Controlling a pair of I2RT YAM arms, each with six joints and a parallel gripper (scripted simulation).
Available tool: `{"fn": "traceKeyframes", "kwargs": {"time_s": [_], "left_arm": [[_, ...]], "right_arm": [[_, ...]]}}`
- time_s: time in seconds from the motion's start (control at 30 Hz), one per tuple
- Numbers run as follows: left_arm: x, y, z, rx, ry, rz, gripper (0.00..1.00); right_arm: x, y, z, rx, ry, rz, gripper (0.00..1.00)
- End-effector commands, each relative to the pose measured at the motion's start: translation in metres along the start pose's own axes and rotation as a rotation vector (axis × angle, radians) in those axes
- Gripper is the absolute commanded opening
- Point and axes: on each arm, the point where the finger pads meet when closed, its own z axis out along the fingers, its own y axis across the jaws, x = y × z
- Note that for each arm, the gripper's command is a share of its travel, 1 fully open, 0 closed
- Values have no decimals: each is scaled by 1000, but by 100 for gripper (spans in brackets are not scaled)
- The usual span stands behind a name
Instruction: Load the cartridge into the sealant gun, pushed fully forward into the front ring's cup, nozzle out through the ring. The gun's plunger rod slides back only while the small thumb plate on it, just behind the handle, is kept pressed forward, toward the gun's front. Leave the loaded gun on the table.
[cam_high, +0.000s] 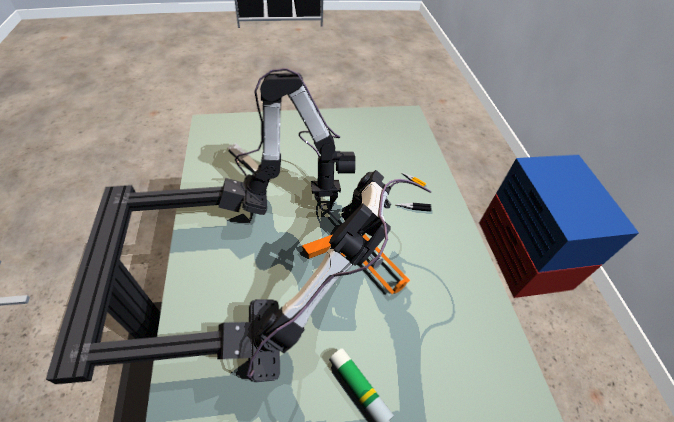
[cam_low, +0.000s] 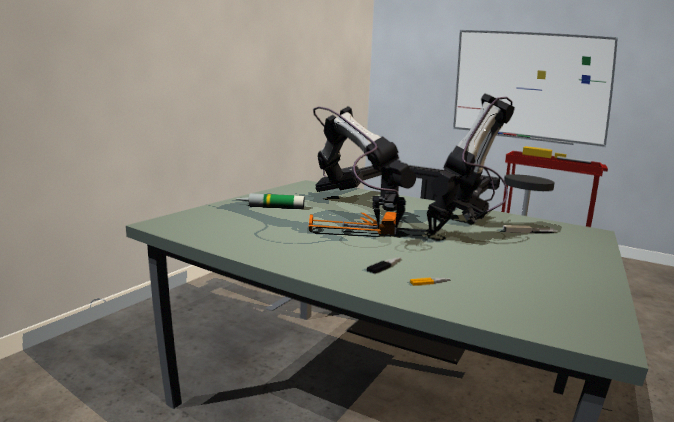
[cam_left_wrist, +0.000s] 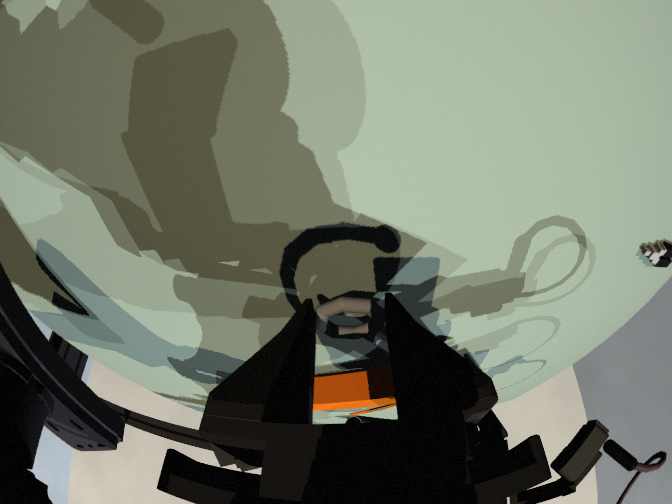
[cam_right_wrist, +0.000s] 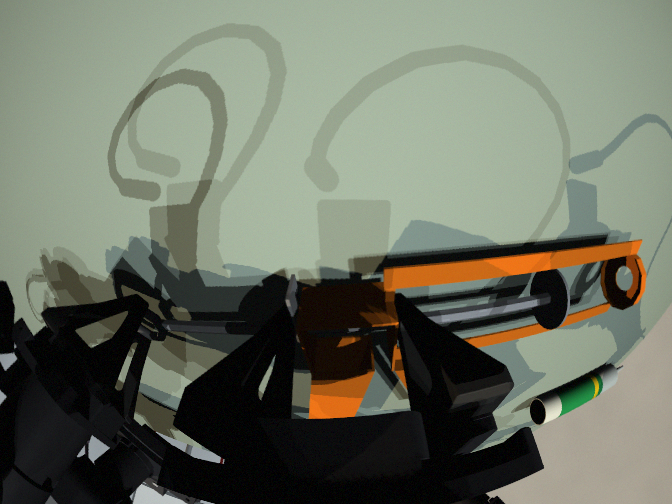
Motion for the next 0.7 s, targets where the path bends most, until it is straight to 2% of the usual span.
{"fn": "traceKeyframes", "kwargs": {"time_s": [0.0, 0.3, 0.4, 0.5, 0.57, 0.67], "left_arm": [[12, -11, -17, 29, 42, -8, 0], [16, -21, -14, 49, 44, -6, 0], [17, -22, -15, 56, 45, -6, 0], [17, -21, -15, 55, 45, -6, 0], [18, -22, -14, 48, 45, -3, 0], [19, -22, -13, 48, 45, -4, 0]], "right_arm": [[-7, 3, -39, 7, -60, -1, 1], [-2, -20, -16, 30, -12, 24, 1], [-1, -18, -7, 34, -5, 23, 1], [-1, -12, -6, 30, -13, 17, 1], [-6, -24, -9, 28, -15, 41, 1], [0, -24, -3, 38, 5, 29, 1]]}}
